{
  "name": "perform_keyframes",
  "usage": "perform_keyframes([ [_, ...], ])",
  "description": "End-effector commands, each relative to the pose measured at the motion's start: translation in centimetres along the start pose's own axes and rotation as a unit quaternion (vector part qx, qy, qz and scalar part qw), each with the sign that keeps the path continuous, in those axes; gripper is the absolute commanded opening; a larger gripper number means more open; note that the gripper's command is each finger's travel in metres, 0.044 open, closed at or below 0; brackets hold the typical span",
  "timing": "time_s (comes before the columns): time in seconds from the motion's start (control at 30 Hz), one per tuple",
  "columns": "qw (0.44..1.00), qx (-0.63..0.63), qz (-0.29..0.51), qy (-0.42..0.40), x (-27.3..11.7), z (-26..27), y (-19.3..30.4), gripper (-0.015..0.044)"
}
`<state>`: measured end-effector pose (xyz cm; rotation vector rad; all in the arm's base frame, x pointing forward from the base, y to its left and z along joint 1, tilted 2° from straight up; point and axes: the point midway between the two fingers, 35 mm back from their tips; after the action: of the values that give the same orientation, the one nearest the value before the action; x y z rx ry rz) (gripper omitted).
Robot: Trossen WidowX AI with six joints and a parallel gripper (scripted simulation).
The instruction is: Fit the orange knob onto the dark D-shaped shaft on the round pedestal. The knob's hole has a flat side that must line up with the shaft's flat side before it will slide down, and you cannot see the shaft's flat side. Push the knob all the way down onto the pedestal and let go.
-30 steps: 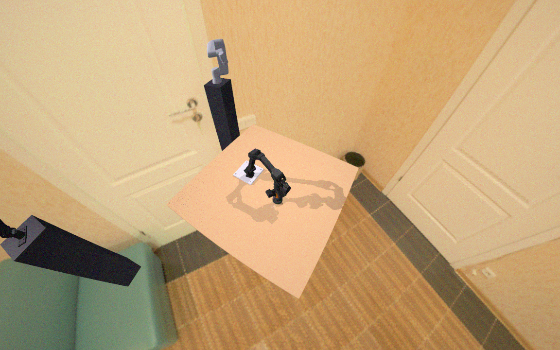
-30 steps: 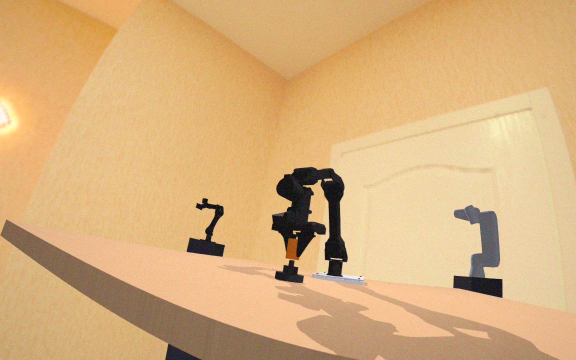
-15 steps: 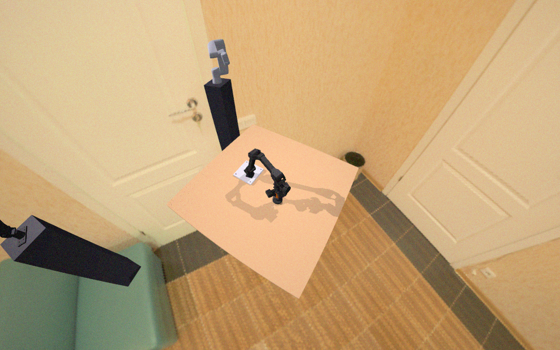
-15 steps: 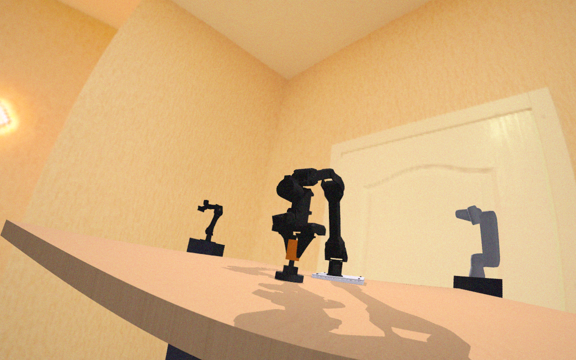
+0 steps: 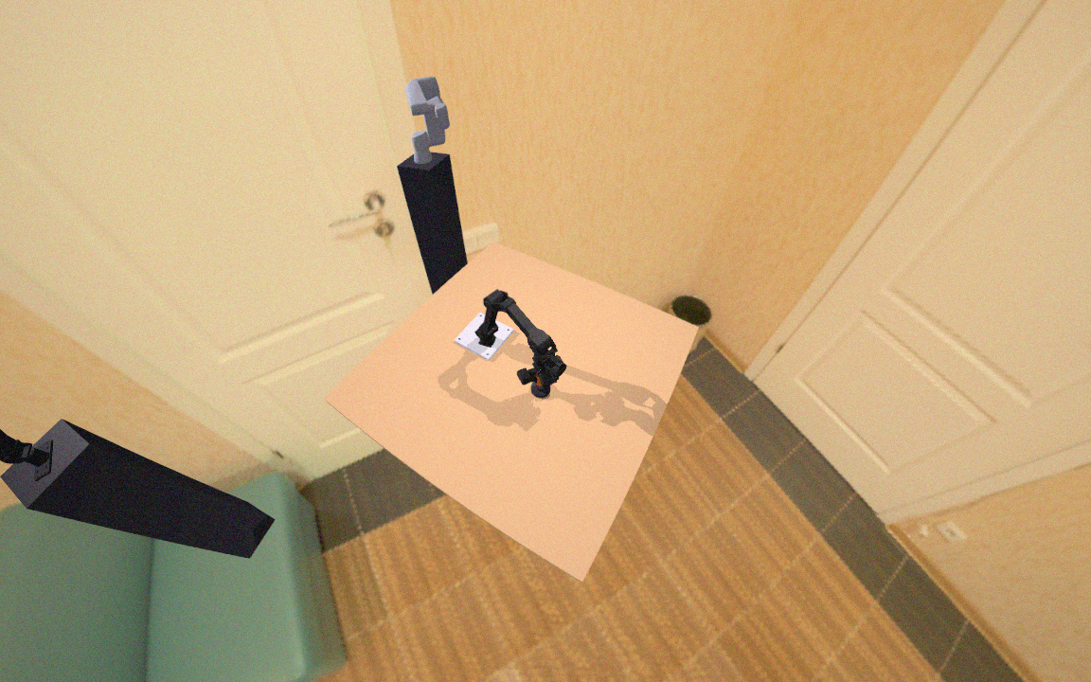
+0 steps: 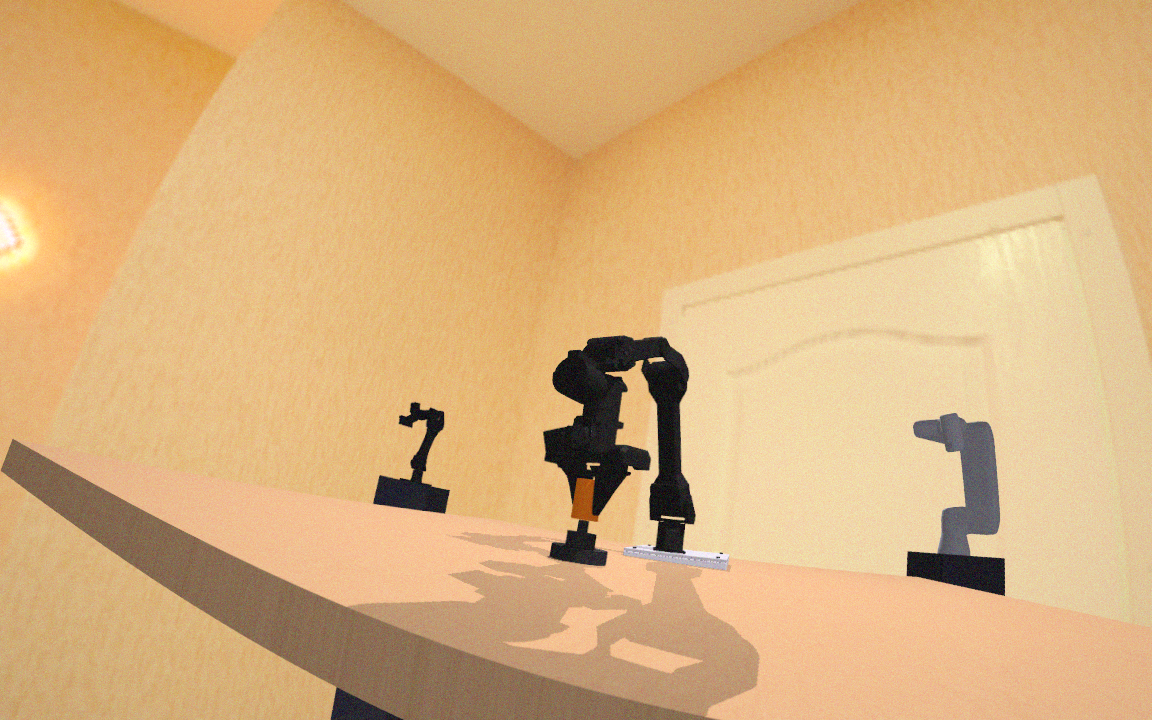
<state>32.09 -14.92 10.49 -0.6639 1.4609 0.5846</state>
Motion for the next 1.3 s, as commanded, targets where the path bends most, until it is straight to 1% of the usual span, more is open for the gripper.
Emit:
perform_keyframes([
  [0.0, 0.999, 0.048, -0.003, -0.001, -0.4, 0.07, -0.19, 0.0],
  [0.1, 0.996, 0.09, -0.003, -0.002, -0.45, 0.19, -0.25, 0.0],
  [0.7, 0.996, 0.09, -0.003, -0.001, 0.22, 0.0, -0.02, 0.0],
  [1.03, 0.996, 0.09, -0.003, -0.001, -0.3, -0.06, -0.08, 0.0],
  [1.1, 0.995, 0.103, -0.003, -0.001, -0.32, -0.06, -0.08, 0.0],
  [1.27, 0.982, 0.189, -0.003, -0.002, -0.46, -0.01, -0.16, 0.0],
])
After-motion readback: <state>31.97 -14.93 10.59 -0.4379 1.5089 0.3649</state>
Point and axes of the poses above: the point midway between the two fingers, 35 mm back from their tips, its own x axis out along the fingers, its own z axis across the jaws, y = z × x
